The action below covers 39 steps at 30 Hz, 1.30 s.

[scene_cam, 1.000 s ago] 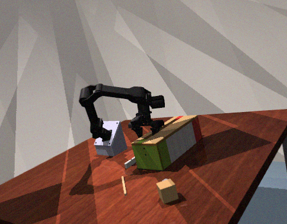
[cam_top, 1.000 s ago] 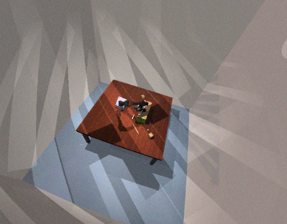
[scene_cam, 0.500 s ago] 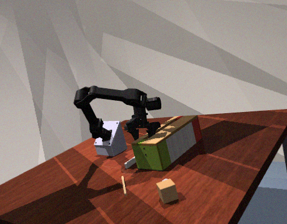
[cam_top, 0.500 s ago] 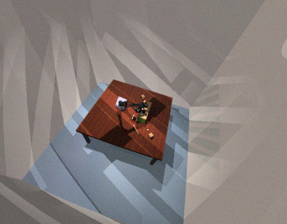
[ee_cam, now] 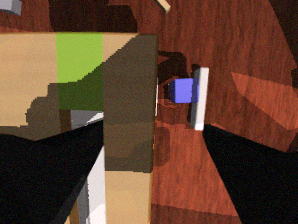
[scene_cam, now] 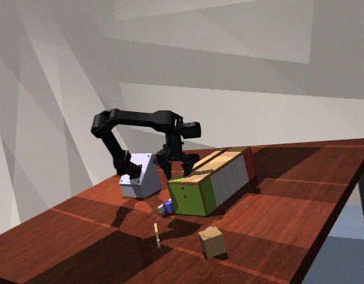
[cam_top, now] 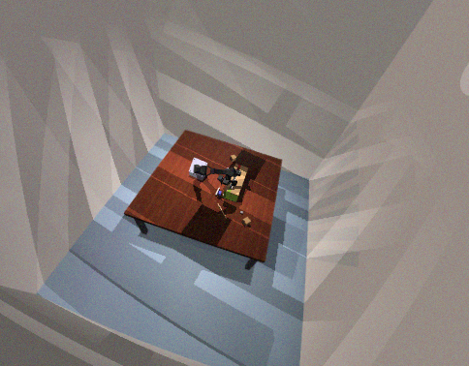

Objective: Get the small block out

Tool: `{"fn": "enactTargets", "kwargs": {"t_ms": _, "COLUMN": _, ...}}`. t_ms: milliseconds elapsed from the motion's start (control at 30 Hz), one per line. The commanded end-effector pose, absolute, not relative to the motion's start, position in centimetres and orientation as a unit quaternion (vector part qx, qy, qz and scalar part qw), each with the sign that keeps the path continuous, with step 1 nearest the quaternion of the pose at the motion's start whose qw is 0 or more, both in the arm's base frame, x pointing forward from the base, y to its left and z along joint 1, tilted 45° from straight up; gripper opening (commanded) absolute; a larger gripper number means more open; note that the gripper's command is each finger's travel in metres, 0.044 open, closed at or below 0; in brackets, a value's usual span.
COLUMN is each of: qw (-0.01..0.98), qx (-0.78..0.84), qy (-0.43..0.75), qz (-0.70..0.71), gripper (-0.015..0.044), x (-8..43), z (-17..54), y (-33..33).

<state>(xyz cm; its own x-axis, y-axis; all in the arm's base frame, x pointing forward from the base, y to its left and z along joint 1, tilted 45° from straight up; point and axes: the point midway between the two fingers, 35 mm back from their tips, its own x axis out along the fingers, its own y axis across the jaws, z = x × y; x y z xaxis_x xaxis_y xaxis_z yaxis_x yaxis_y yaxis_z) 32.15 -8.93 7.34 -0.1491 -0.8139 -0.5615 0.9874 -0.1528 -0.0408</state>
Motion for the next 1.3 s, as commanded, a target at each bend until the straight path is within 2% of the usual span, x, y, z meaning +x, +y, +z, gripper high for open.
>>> {"fn": "enactTargets", "kwargs": {"t_ms": 0, "qw": 0.621, "qx": 0.219, "qy": 0.203, "qz": -0.725, "gripper": 0.0400, "x": 32.9, "z": 9.8, "y": -6.3}}
{"fn": "enactTargets", "kwargs": {"t_ms": 200, "qw": 0.628, "qx": 0.218, "qy": 0.202, "qz": -0.719, "gripper": 0.0400, "x": 33.2, "z": 10.3, "y": -5.6}}
{"fn": "enactTargets", "kwargs": {"t_ms": 333, "qw": 0.602, "qx": 0.330, "qy": 0.111, "qz": -0.718, "gripper": 0.0295, "x": 32.3, "z": 11.2, "y": -5.9}}
{"fn": "enactTargets", "kwargs": {"t_ms": 500, "qw": 0.499, "qx": 0.541, "qy": -0.065, "qz": -0.674, "gripper": 0.0285, "x": 30.4, "z": 12.8, "y": -6.5}}
{"fn": "enactTargets", "kwargs": {"t_ms": 733, "qw": 0.288, "qx": 0.746, "qy": -0.249, "qz": -0.546, "gripper": 0.0285, "x": 28.1, "z": 14.2, "y": -7.0}}
{"fn": "enactTargets", "kwargs": {"t_ms": 1000, "qw": 0.281, "qx": 0.750, "qy": -0.253, "qz": -0.542, "gripper": 0.0285, "x": 28.1, "z": 14.1, "y": -7.2}}
{"fn": "enactTargets", "kwargs": {"t_ms": 1267, "qw": 0.282, "qx": 0.750, "qy": -0.254, "qz": -0.541, "gripper": 0.0285, "x": 26.9, "z": 7.7, "y": -13.4}}
